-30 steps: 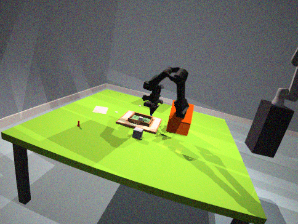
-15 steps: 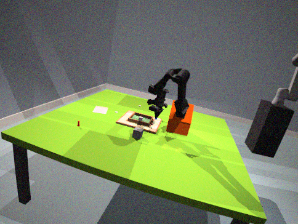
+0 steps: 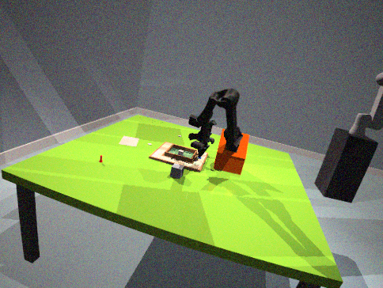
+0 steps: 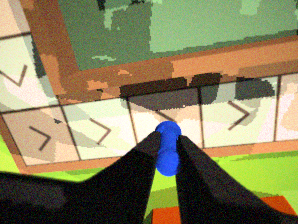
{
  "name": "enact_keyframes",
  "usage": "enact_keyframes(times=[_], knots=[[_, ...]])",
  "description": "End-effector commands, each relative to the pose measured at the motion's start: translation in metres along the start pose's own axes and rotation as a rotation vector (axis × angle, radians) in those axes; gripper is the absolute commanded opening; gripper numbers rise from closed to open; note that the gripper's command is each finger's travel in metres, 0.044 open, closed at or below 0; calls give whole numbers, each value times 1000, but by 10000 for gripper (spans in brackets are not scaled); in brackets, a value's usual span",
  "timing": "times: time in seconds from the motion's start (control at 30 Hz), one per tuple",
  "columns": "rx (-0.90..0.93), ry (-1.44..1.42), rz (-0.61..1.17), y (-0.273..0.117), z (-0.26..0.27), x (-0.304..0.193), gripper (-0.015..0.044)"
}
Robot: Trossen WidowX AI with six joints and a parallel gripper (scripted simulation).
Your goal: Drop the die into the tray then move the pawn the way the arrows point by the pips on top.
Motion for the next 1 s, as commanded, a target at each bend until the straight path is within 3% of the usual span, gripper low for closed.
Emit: enact_keyframes(times=[0.0, 0.27, 0.6, 0.8, 0.97], knots=[[4, 7, 3, 6, 0, -1, 0], [5, 7, 3, 17, 1, -2, 0], [0, 0, 0, 10, 0, 0, 263], [2, 7, 2, -38, 0, 1, 420], [0, 7, 1, -53, -1, 2, 440]])
Point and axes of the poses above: the point midway between the two fingers, 35 mm back from their tips, its own y axis out along the fingers, its own z axis across the jaws, x = y × z, the point moved 2 cm from there along -y, back along the fingers, and after that the axes turned 6 degrees about -y, right-handed, at the moved point
